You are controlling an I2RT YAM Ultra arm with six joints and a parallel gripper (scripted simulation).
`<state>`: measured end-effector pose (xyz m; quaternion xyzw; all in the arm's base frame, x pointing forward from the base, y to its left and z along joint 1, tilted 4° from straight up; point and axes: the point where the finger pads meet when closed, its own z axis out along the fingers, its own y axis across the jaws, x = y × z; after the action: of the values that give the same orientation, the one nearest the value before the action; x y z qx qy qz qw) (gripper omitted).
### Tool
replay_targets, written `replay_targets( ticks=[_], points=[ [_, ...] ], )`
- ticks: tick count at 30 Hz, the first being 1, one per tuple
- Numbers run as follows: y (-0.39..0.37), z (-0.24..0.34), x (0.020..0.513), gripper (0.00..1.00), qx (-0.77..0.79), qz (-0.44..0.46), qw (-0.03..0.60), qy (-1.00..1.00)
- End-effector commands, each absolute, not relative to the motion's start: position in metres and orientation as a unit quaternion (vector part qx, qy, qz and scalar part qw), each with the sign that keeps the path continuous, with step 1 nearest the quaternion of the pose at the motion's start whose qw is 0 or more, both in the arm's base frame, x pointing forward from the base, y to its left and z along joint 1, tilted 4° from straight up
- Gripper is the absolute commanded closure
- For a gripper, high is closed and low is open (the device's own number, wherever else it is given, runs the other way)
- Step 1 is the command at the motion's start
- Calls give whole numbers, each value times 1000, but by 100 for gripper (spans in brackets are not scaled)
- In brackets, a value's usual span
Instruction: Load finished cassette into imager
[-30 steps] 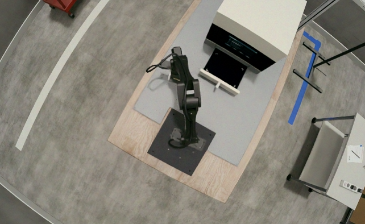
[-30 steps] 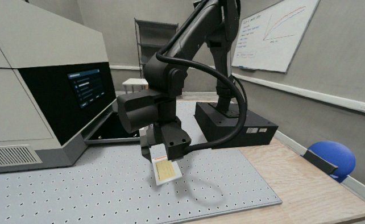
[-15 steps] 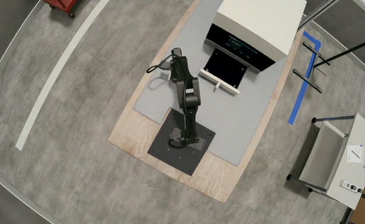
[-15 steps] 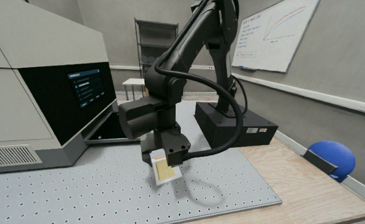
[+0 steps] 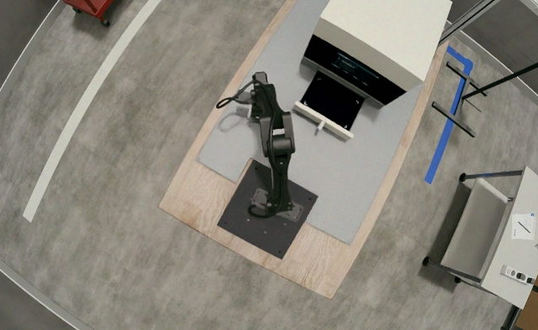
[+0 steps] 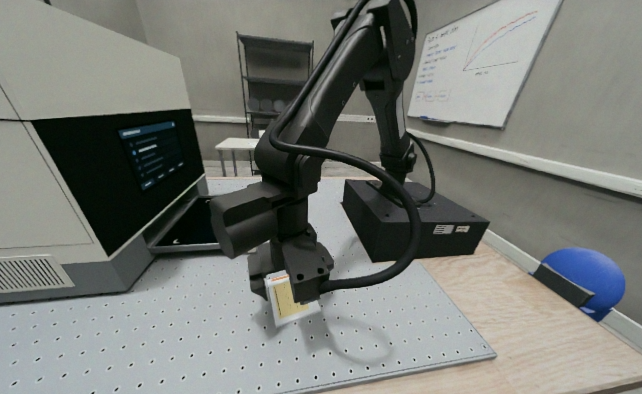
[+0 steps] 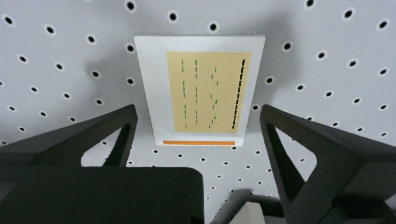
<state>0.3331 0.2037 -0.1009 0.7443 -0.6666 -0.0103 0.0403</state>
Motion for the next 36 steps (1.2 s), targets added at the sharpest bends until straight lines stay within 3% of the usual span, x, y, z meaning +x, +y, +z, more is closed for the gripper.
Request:
replay_targets(
  ticks=[1, 36],
  points=[
    [220, -97, 345, 0, 748, -7, 14, -664],
    [216, -110, 337, 0, 747, -9, 22, -664]
  ],
)
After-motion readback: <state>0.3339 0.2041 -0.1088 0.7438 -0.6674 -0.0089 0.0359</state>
